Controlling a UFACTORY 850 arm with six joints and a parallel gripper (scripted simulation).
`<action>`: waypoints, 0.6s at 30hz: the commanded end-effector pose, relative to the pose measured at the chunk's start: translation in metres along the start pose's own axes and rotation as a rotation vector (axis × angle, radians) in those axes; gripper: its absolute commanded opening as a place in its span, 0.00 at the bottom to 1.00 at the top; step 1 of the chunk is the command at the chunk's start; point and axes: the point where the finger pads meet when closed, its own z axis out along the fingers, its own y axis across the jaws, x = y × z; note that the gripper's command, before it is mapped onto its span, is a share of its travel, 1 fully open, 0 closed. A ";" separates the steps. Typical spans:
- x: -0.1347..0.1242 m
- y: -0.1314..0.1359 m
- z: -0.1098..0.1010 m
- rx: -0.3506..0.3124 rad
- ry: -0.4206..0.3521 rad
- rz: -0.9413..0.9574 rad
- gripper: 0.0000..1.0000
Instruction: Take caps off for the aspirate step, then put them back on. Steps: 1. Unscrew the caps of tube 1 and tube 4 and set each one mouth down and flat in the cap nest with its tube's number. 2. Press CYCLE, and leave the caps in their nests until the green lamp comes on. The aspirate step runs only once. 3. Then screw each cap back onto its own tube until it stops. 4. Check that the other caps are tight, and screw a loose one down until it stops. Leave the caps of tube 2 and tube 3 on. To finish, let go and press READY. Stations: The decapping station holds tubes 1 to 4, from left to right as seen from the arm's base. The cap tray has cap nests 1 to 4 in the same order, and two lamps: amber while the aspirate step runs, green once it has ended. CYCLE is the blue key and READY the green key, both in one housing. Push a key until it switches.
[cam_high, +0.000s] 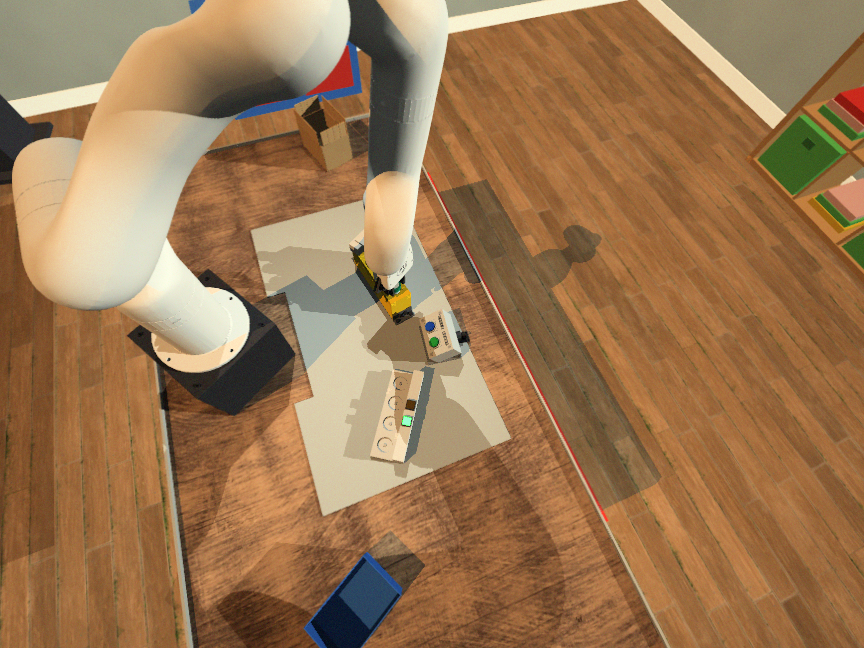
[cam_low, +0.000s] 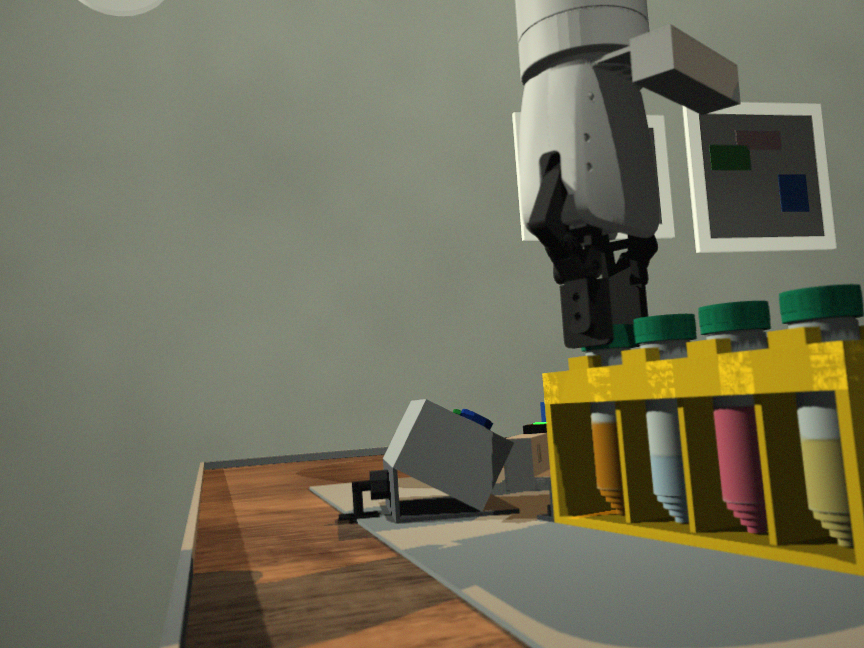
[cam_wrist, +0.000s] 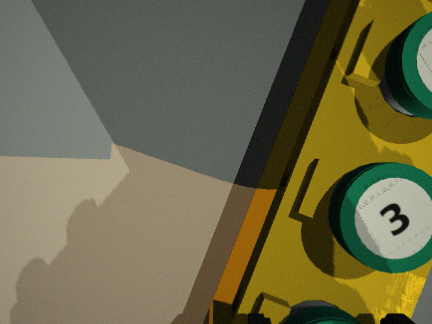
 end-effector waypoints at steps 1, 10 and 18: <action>0.000 0.001 0.000 0.015 -0.007 -0.013 0.00; 0.000 0.001 0.000 0.015 -0.007 -0.013 0.00; 0.000 0.001 0.000 0.014 -0.008 0.187 0.00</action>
